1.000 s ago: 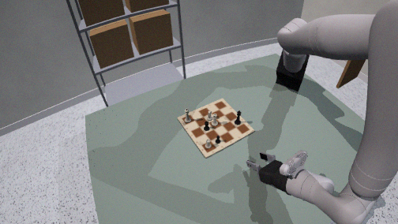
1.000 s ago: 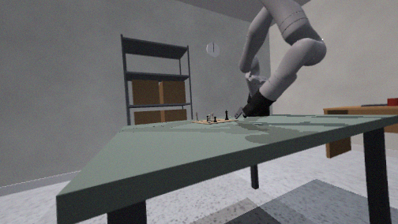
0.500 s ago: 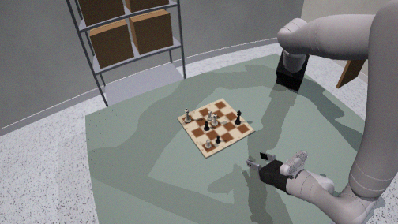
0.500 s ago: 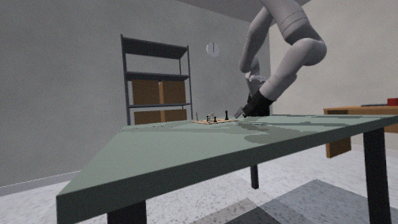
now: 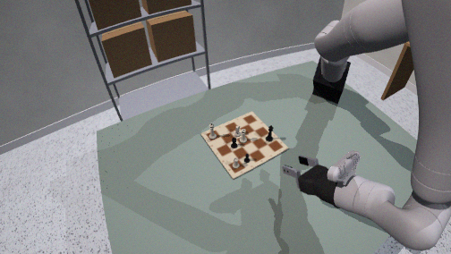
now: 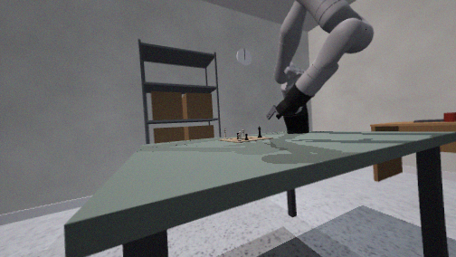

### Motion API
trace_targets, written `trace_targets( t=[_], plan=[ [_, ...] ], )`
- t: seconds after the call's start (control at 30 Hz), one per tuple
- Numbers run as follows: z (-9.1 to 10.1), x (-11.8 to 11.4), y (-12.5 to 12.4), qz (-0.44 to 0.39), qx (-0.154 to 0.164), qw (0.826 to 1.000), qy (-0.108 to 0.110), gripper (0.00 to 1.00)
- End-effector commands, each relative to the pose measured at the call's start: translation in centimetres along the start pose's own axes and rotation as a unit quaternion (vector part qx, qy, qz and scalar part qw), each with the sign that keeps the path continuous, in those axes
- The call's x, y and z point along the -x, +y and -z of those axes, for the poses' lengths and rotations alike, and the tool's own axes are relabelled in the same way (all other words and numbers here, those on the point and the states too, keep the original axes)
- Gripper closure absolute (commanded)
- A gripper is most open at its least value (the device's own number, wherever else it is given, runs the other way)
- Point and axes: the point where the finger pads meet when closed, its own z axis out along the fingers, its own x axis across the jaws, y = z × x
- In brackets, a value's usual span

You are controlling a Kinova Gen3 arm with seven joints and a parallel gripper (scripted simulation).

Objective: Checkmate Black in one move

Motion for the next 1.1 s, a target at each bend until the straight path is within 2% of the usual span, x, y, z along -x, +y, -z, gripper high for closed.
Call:
trace_targets(
  t=[0.0, 0.23, 0.57, 0.8, 0.97, 1.03, 1.07],
  plan=[
    [1.2, -0.1, -0.6, 0.000, 0.014, 1.000, 0.003, 0.00],
    [1.3, 0.0, -1.1, 0.000, 0.007, 1.000, 0.001, 0.00],
    [0.8, 0.7, -1.8, -0.021, 0.018, 1.000, 0.011, 0.00],
    [-0.9, 2.6, -4.0, -0.086, 0.049, 0.994, 0.042, 0.00],
    [-2.9, 4.2, -6.6, -0.160, 0.084, 0.980, 0.078, 0.00],
    [-2.9, 4.2, -6.6, -0.160, 0.084, 0.980, 0.078, 0.00],
    [-3.4, 4.5, -7.2, -0.178, 0.092, 0.976, 0.086, 0.00]
  ],
)
